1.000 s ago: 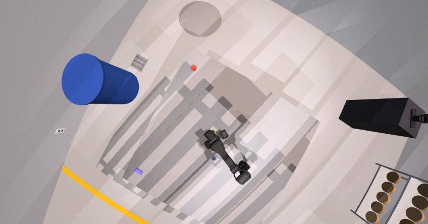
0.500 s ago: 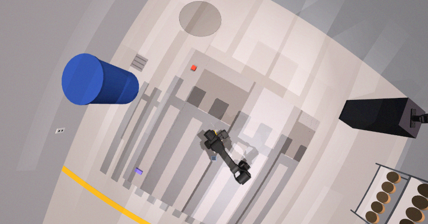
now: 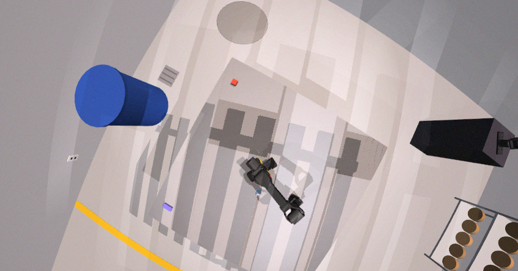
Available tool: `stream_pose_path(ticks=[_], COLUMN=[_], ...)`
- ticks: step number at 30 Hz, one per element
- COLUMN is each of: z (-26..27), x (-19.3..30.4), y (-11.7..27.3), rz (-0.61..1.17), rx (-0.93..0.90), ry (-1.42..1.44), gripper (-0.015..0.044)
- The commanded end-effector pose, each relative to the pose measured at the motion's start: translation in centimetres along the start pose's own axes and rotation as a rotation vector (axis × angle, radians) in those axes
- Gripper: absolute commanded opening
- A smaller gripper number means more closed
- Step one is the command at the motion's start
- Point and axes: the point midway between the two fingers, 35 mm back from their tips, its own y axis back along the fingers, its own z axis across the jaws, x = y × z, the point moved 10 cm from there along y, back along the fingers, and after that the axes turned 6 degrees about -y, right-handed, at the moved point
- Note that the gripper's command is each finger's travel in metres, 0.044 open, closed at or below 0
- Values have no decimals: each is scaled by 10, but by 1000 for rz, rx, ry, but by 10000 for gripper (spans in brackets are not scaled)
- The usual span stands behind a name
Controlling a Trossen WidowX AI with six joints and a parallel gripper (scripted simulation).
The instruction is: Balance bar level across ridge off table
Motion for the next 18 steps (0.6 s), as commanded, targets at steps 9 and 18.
stream_pose_path(ticks=[9,18], z=[0,-1], x=[-1,2], y=[37,60], rz=[-15,-14], rx=[-7,-8], ry=[2,3], gripper=[0,0])
